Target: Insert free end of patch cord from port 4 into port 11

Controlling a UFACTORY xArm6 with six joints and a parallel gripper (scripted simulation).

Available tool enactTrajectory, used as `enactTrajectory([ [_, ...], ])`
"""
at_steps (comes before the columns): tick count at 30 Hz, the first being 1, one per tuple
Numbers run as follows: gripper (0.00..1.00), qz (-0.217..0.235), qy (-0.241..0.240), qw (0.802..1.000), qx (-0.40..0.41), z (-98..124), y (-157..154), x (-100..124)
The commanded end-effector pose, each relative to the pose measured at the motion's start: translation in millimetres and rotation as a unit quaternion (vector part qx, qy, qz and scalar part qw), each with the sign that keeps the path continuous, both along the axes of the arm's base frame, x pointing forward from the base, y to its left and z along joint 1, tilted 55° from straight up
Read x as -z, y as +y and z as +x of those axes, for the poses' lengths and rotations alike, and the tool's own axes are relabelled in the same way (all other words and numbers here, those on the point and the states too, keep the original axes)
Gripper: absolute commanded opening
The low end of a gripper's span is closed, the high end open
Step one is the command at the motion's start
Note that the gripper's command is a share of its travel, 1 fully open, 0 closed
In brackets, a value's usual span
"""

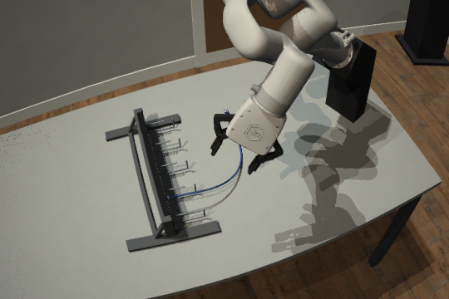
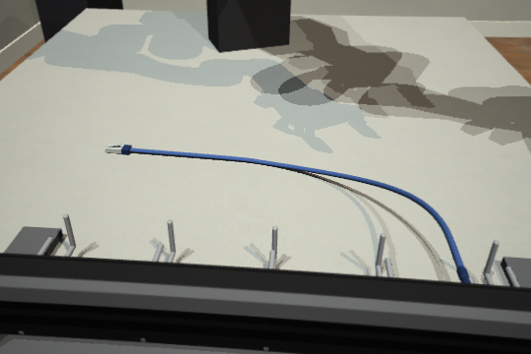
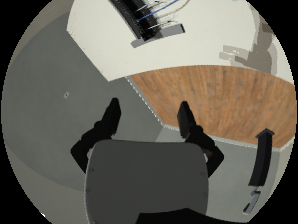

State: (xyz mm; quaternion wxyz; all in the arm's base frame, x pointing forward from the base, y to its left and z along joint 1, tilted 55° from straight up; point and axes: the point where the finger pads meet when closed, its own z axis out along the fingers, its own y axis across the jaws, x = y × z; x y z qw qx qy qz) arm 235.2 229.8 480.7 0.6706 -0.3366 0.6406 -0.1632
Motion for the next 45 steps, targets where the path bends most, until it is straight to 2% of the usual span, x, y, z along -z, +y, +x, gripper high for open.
enactTrajectory([
  [1,1.0,0.001,0.0,1.0,0.0,0,0,-1],
  [19,1.0,0.001,0.0,1.0,0.0,0,0,-1],
  [23,1.0,0.006,0.013,1.0,0.009,4,-3,5],
  [26,1.0,0.019,0.04,0.999,0.03,12,-9,19],
  [32,1.0,0.065,0.122,0.985,0.105,35,-33,61],
  [34,1.0,0.065,0.122,0.985,0.105,35,-33,61],
  [36,1.0,0.093,0.162,0.971,0.147,44,-47,82],
  [40,1.0,0.125,0.2,0.953,0.191,51,-62,104],
  [45,1.0,0.171,0.245,0.92,0.253,57,-83,132],
])
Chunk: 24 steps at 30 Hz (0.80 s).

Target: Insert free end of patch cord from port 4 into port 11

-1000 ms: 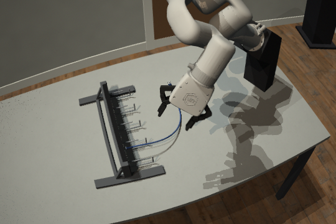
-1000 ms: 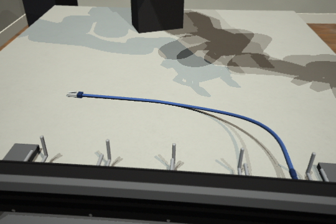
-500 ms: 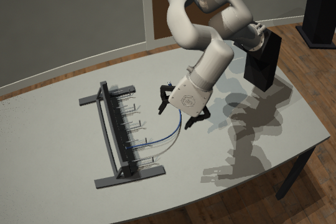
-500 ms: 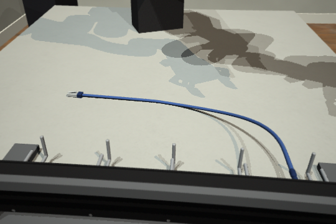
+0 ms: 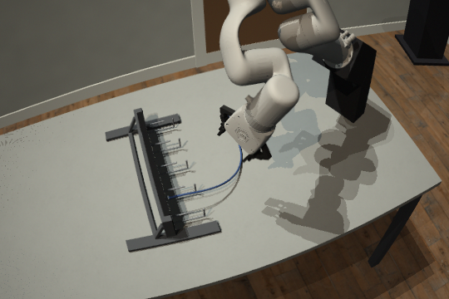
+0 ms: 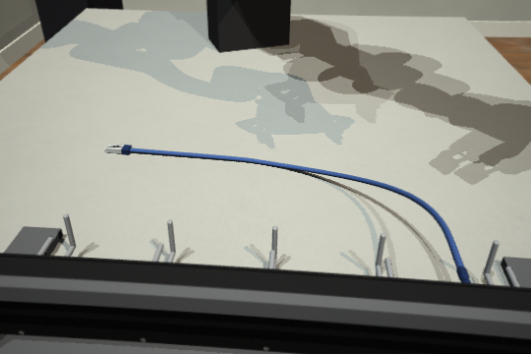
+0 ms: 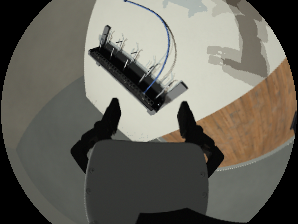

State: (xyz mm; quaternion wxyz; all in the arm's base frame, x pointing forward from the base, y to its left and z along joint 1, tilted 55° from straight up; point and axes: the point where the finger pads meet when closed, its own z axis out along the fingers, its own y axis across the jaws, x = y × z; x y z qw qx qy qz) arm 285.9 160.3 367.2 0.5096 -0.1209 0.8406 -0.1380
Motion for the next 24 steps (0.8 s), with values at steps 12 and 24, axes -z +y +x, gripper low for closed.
enactTrajectory([
  [12,1.0,0.134,0.123,0.962,0.205,9,-56,73],
  [24,1.0,0.24,0.183,0.877,0.375,-1,-90,120],
])
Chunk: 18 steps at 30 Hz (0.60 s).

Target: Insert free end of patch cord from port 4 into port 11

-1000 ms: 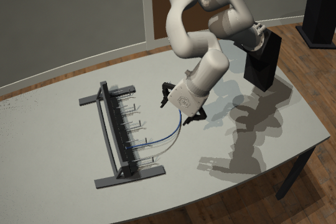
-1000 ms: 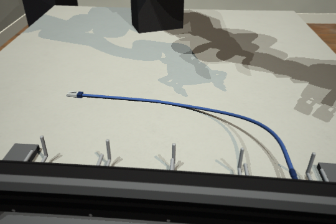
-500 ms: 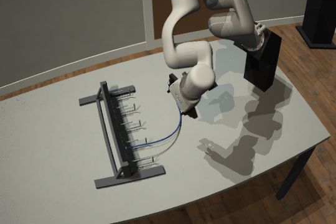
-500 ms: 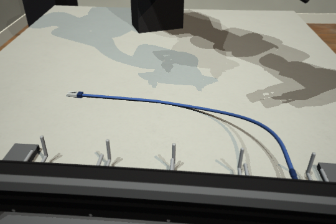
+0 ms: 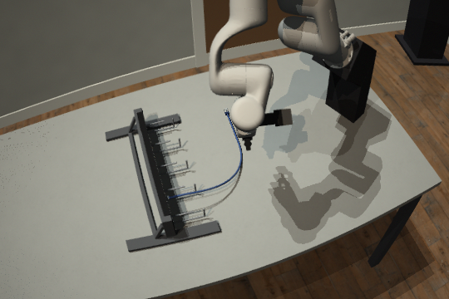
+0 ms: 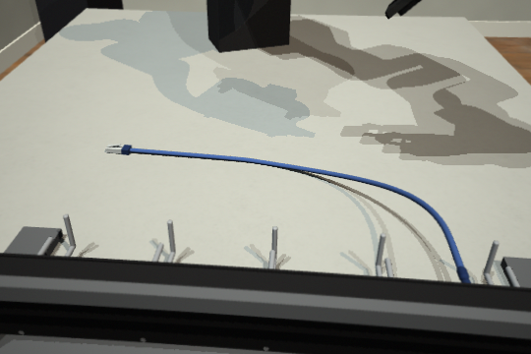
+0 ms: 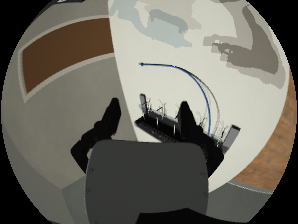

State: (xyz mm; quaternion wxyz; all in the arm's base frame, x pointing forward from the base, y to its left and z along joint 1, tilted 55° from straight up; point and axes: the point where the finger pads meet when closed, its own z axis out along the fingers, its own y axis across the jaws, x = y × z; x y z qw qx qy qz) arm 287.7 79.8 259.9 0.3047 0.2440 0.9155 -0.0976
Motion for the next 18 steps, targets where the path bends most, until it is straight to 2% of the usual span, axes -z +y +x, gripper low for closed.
enactTrajectory([
  [1,1.0,0.041,0.025,0.996,0.069,-3,-12,15],
  [7,1.0,0.09,0.051,0.981,0.164,-10,-24,34],
  [14,1.0,0.146,0.077,0.946,0.278,-18,-36,54],
  [16,1.0,0.146,0.077,0.946,0.278,-18,-36,54],
  [17,1.0,0.167,0.085,0.928,0.323,-21,-40,61],
  [18,1.0,0.172,0.087,0.923,0.333,-22,-41,62],
])
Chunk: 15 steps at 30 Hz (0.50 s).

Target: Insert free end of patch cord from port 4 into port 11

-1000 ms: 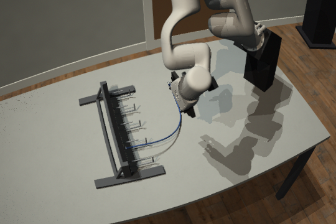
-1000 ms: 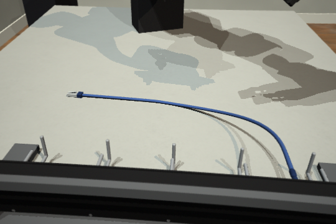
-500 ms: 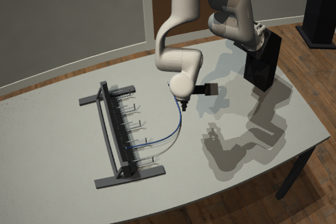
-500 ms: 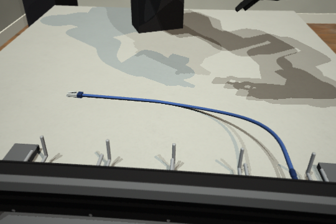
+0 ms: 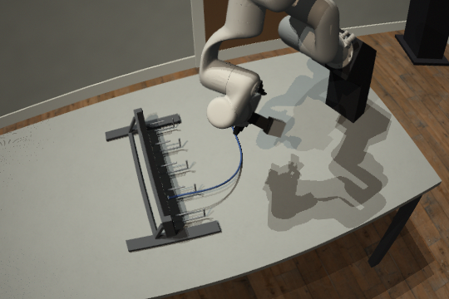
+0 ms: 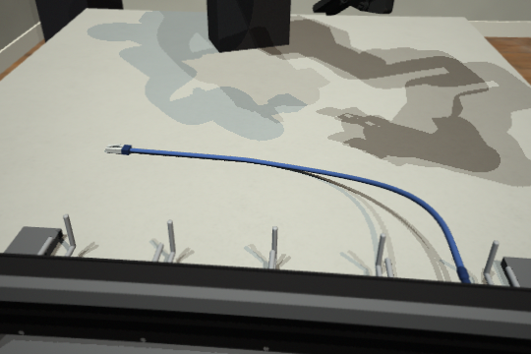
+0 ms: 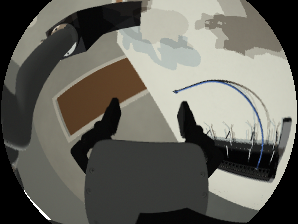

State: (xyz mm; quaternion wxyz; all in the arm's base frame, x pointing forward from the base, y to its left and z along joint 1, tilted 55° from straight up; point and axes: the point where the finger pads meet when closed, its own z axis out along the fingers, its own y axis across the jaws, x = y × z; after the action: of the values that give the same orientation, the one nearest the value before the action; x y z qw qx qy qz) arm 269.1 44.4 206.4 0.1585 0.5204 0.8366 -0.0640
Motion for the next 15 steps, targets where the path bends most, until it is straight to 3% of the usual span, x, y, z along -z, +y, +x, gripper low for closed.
enactTrajectory([
  [1,1.0,0.036,0.017,0.996,0.074,-4,-6,10],
  [7,1.0,0.081,0.036,0.98,0.178,-10,-13,23],
  [13,1.0,0.123,0.053,0.951,0.28,-14,-18,34],
  [15,1.0,0.123,0.053,0.951,0.28,-14,-18,34],
])
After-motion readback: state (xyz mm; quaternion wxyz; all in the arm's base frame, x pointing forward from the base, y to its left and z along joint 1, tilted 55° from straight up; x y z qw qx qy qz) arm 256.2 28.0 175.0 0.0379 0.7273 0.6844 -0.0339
